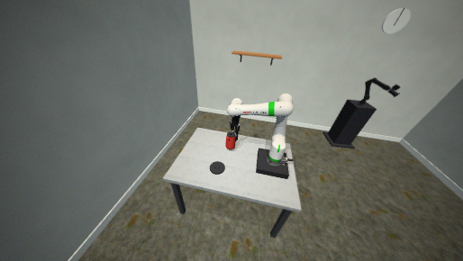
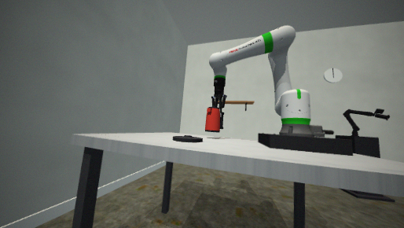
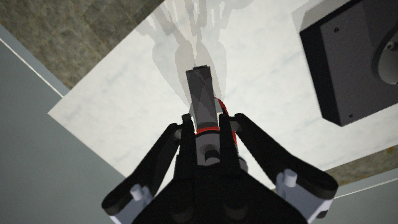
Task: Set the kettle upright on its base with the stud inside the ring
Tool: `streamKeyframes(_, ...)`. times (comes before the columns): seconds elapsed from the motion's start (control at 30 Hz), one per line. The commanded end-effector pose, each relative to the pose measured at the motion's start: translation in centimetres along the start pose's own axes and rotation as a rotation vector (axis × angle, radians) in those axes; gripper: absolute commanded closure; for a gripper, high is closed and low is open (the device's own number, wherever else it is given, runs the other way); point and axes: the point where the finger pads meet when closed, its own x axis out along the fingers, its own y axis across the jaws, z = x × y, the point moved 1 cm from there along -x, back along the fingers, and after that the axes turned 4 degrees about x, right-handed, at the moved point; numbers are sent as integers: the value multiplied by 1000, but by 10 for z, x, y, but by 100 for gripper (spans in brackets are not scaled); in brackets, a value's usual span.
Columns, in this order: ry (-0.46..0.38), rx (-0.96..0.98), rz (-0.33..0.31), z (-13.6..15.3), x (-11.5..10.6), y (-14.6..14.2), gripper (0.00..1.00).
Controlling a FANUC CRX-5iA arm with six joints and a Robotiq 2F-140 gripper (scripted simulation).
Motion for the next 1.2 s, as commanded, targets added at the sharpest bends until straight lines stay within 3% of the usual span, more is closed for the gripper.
streamKeyframes(0.0,0,0,0,0,0,0,100)
streamKeyframes(1.17,0,0,0,25,0,6,100)
